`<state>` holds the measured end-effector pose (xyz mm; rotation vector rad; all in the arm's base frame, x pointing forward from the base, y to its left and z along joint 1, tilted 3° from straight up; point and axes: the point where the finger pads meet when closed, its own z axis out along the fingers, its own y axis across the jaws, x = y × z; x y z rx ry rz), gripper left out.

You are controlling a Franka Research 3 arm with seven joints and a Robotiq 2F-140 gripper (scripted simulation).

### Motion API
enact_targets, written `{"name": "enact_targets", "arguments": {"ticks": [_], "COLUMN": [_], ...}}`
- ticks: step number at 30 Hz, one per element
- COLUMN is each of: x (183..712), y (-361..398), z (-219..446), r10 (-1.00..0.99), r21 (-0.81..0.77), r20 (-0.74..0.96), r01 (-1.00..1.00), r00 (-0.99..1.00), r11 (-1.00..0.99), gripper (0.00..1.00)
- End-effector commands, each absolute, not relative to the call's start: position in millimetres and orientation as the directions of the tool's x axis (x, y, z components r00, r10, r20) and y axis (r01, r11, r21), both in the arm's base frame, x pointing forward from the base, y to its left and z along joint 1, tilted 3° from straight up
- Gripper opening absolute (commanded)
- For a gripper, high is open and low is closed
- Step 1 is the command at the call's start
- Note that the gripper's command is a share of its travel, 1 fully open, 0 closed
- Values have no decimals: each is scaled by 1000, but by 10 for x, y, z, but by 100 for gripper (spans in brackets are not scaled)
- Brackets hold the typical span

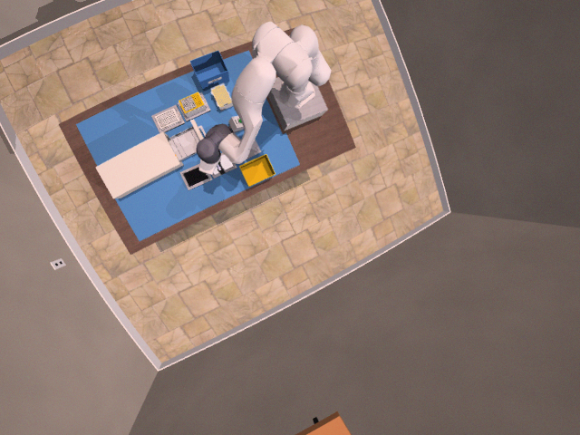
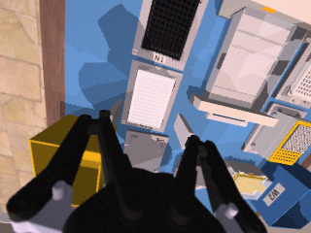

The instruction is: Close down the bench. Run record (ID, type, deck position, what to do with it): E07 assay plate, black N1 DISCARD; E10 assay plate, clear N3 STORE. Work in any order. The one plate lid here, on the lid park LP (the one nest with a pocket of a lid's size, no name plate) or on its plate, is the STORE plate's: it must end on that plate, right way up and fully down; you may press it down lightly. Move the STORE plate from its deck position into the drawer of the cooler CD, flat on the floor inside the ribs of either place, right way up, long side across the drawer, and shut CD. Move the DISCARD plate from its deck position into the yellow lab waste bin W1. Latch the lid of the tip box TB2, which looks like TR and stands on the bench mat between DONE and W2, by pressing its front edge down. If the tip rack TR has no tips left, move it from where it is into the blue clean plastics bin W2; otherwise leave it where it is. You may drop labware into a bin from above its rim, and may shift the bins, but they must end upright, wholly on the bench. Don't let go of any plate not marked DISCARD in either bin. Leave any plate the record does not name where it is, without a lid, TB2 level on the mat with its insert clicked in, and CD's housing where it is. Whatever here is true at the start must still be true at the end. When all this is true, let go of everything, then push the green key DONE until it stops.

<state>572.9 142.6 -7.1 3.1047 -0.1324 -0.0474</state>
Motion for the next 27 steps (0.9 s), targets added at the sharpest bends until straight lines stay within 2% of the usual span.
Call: {"name": "enact_targets", "arguments": {"ticks": [1, 27], "x": [5704, 5715], "y": [1422, 1433], "z": [-31, 259], "r10": [-88, -88], "r21": [39, 39], "r20": [-35, -35], "r01": [-86, -86], "r00": [996, 996], "r11": [-996, -996], "gripper": [66, 66]}}
